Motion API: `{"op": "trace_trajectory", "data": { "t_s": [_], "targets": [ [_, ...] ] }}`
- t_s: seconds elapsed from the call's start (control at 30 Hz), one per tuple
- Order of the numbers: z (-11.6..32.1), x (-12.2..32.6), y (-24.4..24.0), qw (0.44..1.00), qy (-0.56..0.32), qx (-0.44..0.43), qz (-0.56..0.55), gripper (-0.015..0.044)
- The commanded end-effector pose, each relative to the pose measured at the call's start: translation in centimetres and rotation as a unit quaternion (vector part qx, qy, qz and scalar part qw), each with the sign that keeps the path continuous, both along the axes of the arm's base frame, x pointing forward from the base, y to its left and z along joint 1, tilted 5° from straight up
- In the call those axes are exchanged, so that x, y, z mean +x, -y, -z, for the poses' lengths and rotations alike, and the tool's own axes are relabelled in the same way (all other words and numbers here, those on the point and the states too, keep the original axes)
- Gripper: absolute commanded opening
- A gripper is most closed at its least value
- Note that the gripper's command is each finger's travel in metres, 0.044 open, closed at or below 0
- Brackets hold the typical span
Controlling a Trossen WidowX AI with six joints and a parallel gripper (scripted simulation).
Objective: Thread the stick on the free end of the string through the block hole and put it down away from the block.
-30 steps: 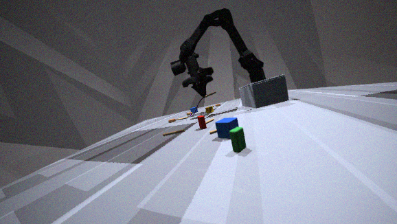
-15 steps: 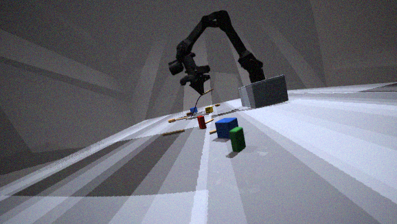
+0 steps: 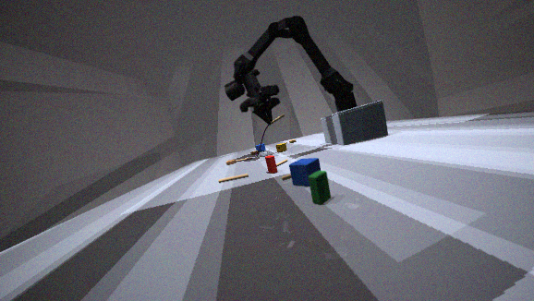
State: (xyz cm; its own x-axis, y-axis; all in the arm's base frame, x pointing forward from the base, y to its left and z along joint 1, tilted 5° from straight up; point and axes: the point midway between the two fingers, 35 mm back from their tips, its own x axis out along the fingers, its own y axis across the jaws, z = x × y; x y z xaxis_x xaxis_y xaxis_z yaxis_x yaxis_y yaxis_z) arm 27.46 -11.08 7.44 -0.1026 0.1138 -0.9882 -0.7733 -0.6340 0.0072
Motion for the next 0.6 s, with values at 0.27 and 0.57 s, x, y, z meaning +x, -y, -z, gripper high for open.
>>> {"op": "trace_trajectory", "data": {
  "t_s": [0.27, 0.57],
  "targets": [
    [-1.5, 0.1, 1.1, 1.000, -0.006, 0.019, -0.001, 0.0000],
    [-2.0, 0.4, 1.4, 0.999, -0.011, 0.025, -0.021, 0.0000]
  ]
}}
